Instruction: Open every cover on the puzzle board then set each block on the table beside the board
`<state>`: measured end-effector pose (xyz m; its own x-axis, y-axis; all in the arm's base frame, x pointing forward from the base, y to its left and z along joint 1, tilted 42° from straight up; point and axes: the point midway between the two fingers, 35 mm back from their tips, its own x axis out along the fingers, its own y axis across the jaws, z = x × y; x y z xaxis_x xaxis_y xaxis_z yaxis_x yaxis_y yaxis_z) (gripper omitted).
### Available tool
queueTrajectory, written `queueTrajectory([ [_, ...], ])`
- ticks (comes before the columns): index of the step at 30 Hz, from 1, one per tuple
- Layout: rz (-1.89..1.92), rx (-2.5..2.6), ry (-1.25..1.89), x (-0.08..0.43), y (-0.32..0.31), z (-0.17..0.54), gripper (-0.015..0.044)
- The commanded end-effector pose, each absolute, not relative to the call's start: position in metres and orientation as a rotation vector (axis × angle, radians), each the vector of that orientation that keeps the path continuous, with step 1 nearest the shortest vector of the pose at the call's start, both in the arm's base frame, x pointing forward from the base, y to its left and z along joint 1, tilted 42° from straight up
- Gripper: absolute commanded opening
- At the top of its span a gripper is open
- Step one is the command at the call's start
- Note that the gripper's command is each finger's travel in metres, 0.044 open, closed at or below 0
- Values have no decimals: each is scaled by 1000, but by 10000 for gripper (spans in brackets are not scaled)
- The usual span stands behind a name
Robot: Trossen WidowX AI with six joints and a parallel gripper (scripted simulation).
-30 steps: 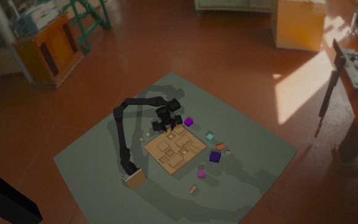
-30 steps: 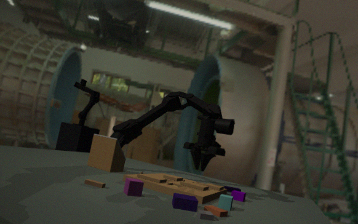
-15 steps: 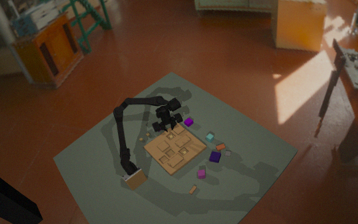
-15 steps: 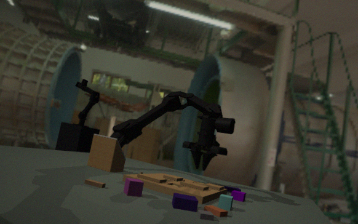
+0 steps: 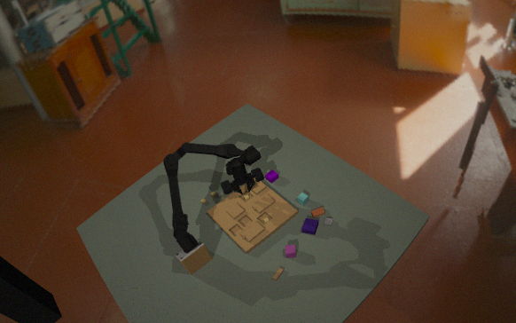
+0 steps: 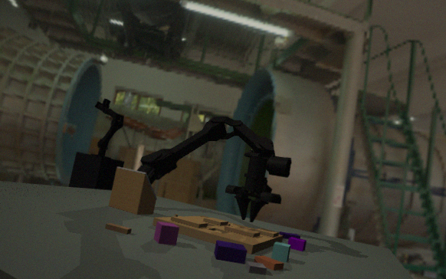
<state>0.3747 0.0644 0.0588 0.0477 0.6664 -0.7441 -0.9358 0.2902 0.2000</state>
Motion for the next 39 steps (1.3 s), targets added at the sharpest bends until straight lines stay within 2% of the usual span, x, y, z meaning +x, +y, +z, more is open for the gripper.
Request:
queueTrajectory([
  [1,1267,-380,866,374,66,58,144],
  [39,1268,-379,866,375,79,43,144],
])
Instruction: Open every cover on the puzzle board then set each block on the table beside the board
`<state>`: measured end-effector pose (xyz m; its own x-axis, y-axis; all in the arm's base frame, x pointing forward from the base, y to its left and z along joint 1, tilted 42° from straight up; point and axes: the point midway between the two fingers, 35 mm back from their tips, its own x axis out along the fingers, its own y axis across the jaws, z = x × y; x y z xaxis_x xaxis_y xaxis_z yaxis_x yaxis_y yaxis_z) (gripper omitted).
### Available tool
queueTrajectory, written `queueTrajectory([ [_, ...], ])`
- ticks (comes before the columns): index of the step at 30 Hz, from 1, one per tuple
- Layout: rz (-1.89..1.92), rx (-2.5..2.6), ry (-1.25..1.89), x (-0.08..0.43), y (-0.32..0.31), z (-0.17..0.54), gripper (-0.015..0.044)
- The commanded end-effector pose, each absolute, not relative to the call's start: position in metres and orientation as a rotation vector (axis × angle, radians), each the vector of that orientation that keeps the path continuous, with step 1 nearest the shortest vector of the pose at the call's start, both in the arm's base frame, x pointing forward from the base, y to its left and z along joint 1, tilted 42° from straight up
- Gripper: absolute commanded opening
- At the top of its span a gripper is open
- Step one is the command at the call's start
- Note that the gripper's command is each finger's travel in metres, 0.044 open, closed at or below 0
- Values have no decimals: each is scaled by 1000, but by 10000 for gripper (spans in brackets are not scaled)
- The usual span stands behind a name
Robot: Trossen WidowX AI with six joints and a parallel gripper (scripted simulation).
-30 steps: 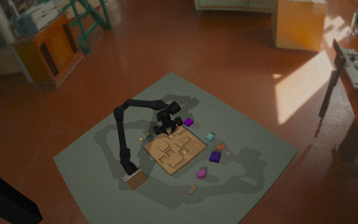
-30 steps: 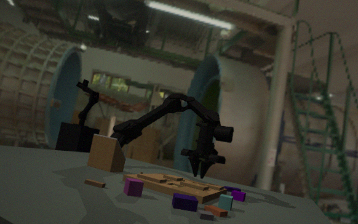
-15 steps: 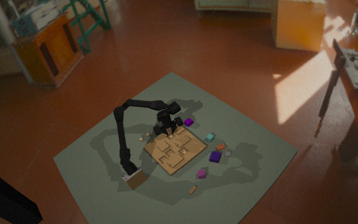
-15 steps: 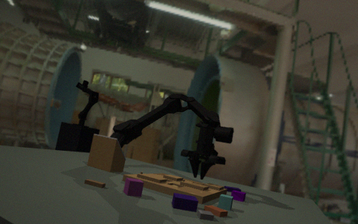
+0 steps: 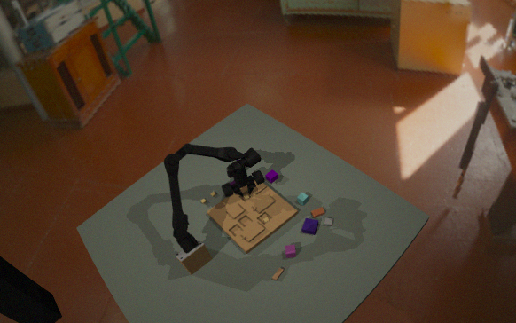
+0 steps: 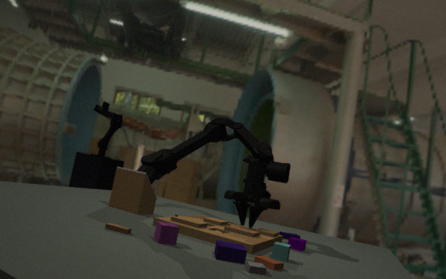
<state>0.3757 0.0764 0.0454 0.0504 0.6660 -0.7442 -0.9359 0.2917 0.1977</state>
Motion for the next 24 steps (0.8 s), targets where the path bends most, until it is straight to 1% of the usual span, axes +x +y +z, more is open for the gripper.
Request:
queueTrajectory([
  [1,1268,-379,866,375,80,42,144],
  [21,1268,-378,865,375,88,34,144],
  [24,1267,-385,864,376,86,35,124],
])
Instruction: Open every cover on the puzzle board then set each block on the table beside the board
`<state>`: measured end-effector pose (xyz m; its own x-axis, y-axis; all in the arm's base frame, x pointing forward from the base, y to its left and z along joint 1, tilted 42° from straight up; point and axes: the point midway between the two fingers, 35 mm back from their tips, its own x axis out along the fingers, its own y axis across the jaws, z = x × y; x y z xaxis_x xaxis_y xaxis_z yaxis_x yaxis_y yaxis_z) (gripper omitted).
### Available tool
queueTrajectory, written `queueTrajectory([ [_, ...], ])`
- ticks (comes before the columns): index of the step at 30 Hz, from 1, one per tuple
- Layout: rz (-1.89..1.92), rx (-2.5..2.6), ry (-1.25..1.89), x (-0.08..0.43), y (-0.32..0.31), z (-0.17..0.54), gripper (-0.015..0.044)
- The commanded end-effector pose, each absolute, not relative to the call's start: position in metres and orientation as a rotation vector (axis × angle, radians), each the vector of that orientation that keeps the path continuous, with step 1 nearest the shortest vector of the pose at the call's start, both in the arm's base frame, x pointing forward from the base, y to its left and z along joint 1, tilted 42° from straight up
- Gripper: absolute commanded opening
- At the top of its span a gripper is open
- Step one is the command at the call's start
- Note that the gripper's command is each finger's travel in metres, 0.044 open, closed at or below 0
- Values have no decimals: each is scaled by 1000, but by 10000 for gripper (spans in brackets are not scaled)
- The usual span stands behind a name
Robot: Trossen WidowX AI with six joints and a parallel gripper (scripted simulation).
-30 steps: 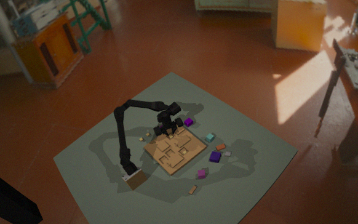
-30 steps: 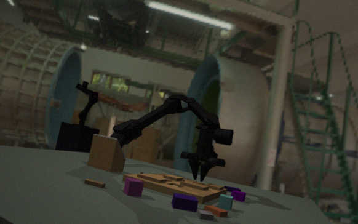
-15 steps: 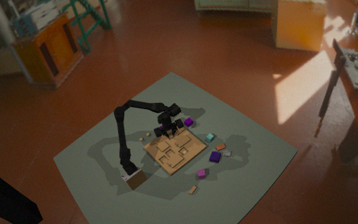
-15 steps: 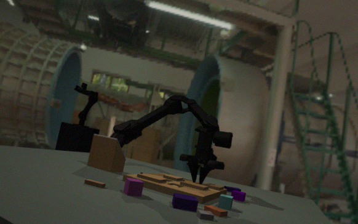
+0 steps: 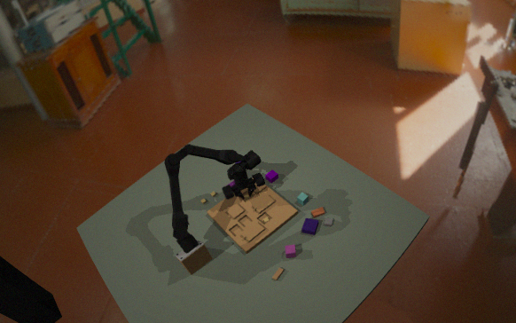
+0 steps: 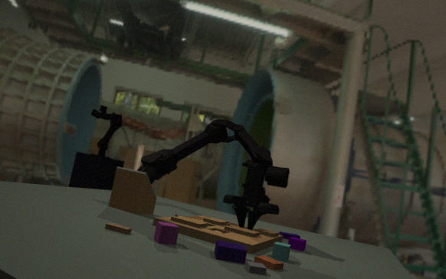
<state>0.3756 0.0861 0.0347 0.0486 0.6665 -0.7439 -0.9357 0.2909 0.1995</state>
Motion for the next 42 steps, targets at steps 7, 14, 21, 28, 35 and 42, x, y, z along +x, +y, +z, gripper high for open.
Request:
queueTrajectory([
  [7,1267,-385,864,376,86,35,80],
  [14,1267,-385,865,376,83,37,80],
  [21,1267,-385,866,376,77,44,80],
  [28,1267,-384,866,375,71,51,80],
  [35,1267,-383,867,375,65,57,80],
  [42,1267,-381,867,374,59,64,80],
])
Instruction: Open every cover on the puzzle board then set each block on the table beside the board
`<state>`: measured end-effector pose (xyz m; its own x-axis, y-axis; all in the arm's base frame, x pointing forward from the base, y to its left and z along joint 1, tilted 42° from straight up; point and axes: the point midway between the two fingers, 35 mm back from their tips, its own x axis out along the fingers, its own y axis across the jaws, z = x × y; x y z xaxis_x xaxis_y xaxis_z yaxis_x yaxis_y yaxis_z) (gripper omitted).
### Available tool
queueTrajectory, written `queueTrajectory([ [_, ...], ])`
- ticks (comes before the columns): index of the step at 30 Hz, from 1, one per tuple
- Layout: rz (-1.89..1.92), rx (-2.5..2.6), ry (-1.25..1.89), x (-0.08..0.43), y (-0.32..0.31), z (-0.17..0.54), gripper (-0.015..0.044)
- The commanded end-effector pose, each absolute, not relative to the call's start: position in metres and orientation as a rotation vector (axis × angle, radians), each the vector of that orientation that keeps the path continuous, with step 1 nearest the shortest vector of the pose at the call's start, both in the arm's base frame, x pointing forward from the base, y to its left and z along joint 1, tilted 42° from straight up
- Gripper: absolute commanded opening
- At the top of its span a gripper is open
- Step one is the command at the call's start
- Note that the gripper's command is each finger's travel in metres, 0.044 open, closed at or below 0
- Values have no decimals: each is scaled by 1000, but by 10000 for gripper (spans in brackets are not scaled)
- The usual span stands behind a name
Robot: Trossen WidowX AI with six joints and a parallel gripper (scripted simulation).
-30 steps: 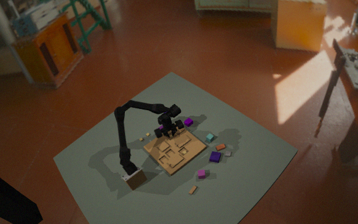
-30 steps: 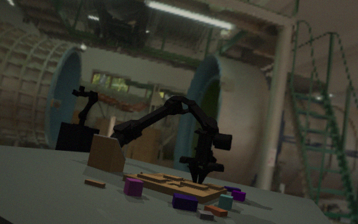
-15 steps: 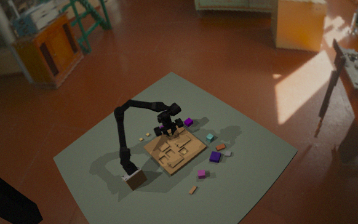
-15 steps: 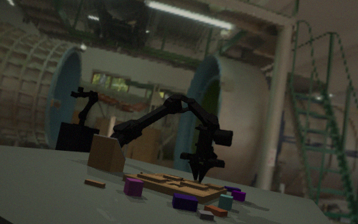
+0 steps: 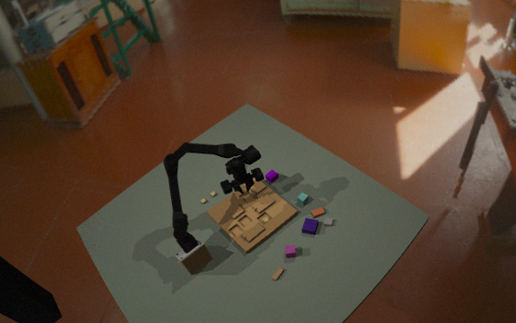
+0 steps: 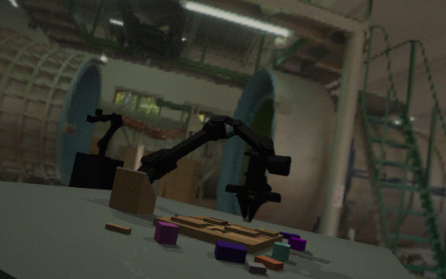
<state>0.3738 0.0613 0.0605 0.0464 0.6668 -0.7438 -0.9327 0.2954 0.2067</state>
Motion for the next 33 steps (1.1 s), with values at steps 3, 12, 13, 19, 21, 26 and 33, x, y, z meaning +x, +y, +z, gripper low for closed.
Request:
queueTrajectory([
  [3,1267,-381,867,374,57,66,80],
  [12,1266,-382,869,374,42,82,80],
  [13,1266,-382,869,374,40,84,80],
  [19,1266,-382,869,372,30,95,80],
  [21,1266,-382,869,372,27,99,80],
  [26,1264,-384,871,372,19,99,80],
  [33,1253,-393,880,372,-3,83,80],
])
